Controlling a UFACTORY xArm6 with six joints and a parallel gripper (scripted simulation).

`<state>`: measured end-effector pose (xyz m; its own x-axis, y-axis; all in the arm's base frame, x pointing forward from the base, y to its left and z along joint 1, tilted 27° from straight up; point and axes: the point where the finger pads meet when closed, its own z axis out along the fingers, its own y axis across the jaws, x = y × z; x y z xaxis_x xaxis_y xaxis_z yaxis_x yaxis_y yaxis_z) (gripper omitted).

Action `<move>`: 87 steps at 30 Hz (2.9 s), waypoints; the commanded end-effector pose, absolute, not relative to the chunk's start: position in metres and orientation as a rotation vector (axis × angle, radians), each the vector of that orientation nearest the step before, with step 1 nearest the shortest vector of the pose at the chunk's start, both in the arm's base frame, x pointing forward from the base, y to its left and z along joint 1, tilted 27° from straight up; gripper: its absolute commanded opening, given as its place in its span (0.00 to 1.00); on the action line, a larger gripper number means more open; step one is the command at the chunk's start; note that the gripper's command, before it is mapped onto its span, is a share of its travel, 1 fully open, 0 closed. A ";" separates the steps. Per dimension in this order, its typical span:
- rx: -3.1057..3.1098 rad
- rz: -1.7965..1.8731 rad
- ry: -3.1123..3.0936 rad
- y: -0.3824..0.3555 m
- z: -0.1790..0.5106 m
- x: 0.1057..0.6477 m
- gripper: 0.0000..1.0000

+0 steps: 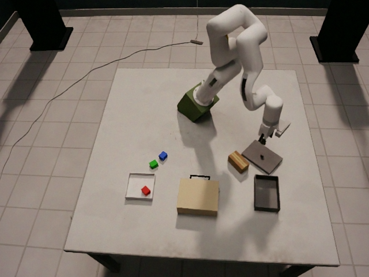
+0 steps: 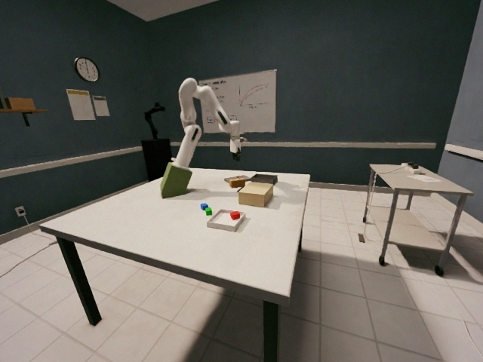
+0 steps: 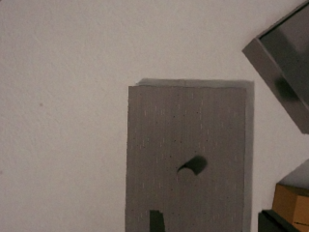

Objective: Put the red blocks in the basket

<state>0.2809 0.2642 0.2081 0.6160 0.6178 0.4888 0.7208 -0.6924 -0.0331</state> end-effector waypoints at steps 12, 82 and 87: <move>-2.698 -0.667 -1.082 0.273 0.210 0.282 0.60; -2.698 -0.667 -1.082 0.290 0.160 0.301 0.44; -2.698 -0.667 -1.082 0.294 0.150 0.305 0.44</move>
<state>0.2983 0.2872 0.1600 0.6410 0.6190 0.4538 0.6882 -0.7254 0.0172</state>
